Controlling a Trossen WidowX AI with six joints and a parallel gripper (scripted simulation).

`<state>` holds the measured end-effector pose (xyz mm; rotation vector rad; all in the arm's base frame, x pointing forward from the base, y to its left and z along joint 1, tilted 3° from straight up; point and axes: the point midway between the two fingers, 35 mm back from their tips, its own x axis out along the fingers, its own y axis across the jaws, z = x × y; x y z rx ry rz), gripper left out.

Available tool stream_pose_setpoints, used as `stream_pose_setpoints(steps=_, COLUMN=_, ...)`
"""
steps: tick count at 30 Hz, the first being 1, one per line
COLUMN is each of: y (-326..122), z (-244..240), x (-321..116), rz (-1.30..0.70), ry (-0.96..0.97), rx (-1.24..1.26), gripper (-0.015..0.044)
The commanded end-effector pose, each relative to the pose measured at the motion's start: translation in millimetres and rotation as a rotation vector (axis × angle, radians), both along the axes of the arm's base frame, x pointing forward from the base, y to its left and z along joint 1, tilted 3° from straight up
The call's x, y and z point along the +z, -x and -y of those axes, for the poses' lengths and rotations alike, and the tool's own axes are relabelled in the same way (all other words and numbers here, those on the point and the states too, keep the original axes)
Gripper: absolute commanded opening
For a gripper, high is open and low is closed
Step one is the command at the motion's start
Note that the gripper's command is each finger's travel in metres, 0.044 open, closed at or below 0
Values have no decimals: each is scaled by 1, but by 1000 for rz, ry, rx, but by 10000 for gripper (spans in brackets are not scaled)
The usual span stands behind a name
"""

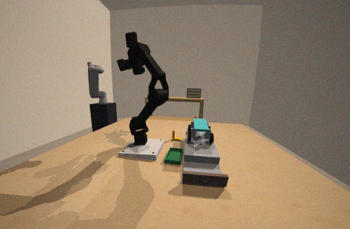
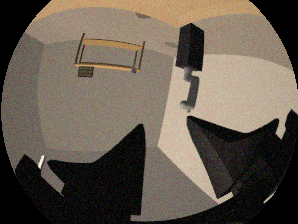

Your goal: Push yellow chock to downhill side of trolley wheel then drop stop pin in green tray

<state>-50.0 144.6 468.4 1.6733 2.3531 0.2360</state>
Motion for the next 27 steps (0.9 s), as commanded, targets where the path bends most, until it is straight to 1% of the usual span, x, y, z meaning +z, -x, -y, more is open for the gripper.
stream_pose_setpoints(steps=1, y=1, z=-18, x=-17, rz=102, ry=50, rx=-71, gripper=190)
stream_pose_setpoints(steps=12, y=-17, z=-57, x=-60, rz=298, ry=212, rx=-236, gripper=190)
stream_pose_setpoints(steps=21, y=-48, z=-82, x=-98, rz=411, ry=383, rx=-350, gripper=190)
stream_pose_setpoints(steps=27, y=-72, z=-90, x=-119, rz=492, ry=478, rx=-401, gripper=190)
